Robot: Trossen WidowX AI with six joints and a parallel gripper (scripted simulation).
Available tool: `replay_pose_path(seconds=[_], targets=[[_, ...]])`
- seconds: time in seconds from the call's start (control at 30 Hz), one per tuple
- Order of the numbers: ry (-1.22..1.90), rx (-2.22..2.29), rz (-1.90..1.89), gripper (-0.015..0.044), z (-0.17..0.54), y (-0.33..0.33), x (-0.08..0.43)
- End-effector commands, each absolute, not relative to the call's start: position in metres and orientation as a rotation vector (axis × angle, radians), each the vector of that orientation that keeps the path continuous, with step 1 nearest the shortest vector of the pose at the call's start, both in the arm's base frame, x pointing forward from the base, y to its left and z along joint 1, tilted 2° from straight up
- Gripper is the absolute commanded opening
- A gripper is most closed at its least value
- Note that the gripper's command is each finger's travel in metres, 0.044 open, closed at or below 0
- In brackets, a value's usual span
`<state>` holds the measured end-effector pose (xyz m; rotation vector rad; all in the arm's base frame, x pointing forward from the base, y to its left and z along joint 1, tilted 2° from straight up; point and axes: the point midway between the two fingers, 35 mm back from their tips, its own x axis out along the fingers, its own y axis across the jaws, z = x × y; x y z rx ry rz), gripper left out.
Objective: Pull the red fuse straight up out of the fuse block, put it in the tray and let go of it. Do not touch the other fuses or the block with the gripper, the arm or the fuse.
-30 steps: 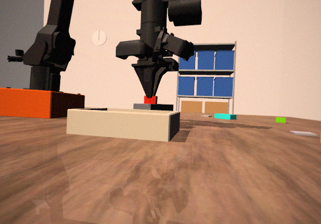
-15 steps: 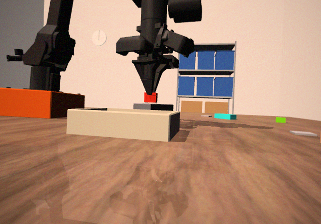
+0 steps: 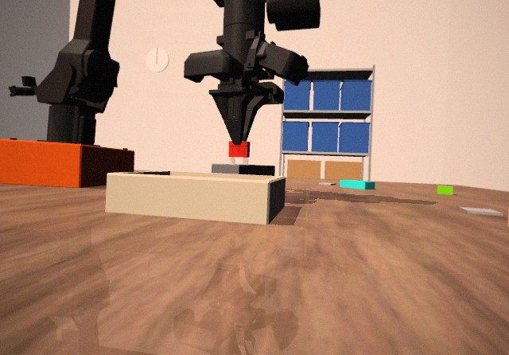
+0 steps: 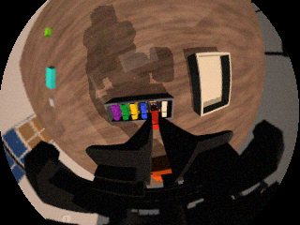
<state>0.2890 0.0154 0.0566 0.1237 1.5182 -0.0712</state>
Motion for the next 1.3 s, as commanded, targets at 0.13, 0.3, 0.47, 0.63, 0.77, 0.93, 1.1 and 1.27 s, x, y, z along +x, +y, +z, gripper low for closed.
replay_pose_path(seconds=[0.13,0.3,0.47,0.63,0.77,0.93,1.1,1.27], targets=[[1.516,0.120,-0.075,0.0000,0.062,0.014,0.289],[1.516,0.120,-0.075,0.0000,0.067,0.014,0.289],[1.516,0.120,-0.076,0.0000,0.075,0.014,0.288],[1.516,0.120,-0.076,0.0000,0.083,0.014,0.288],[1.516,0.120,-0.076,0.0000,0.084,0.014,0.288],[1.515,0.119,-0.077,0.0000,0.085,-0.003,0.295],[1.515,0.116,-0.079,0.0000,0.085,-0.029,0.304],[1.514,0.114,-0.082,0.0000,0.085,-0.056,0.310]])
